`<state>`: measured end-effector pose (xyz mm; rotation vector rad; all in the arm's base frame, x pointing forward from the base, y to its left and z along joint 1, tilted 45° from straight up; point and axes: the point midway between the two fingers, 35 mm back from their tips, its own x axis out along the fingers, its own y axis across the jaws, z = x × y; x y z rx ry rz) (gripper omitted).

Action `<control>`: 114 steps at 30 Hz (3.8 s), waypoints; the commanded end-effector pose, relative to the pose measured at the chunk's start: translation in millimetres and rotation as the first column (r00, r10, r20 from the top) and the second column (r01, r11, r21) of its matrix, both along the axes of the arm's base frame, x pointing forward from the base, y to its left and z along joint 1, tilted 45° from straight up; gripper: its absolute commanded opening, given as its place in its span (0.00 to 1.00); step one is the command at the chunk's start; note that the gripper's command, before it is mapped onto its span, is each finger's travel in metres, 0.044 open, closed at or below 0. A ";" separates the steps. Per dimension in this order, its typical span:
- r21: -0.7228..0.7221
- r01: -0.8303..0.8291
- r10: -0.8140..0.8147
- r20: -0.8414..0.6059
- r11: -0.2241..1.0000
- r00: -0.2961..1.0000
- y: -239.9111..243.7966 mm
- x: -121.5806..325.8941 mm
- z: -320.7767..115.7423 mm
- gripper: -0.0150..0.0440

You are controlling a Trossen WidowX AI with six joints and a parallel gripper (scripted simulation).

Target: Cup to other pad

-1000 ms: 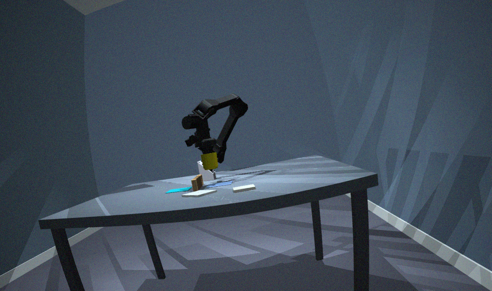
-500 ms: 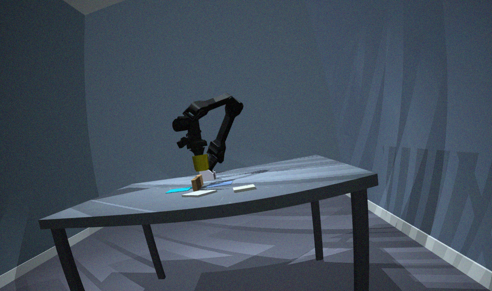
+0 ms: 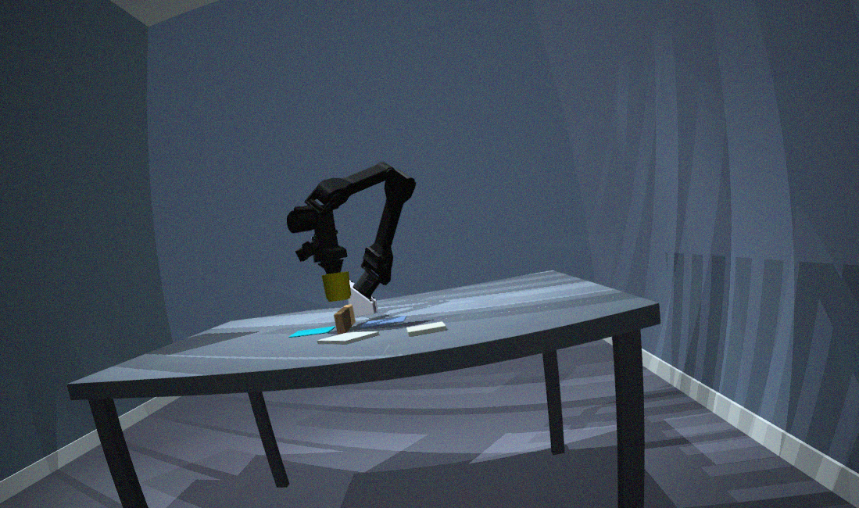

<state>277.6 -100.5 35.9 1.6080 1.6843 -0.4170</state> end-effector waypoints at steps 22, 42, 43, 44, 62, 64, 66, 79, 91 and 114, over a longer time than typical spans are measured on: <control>-0.011 0.000 0.000 0.006 1.000 1.000 -45.3 0.4 -38.6 0.25; -0.013 0.000 0.000 0.007 1.000 1.000 -68.4 0.6 -61.2 0.25; -0.013 0.000 0.000 0.007 1.000 1.000 -67.7 0.7 -61.9 0.25; -0.013 0.000 0.000 0.007 1.000 1.000 -66.9 0.9 -62.8 0.25; -0.012 0.000 0.000 0.007 1.000 1.000 -50.2 4.0 -81.3 0.25; -0.012 0.000 0.000 0.007 1.000 1.000 -48.3 4.3 -83.4 0.25; -0.012 0.000 0.000 0.007 1.000 1.000 -46.4 4.6 -85.5 0.25; -0.012 0.000 0.000 0.008 1.000 1.000 -33.6 6.1 -98.9 0.25; -0.011 0.000 0.000 0.008 1.000 1.000 -21.2 6.6 -111.0 0.25; -0.018 -0.006 0.006 0.011 1.000 1.000 -22.0 7.7 -110.8 0.50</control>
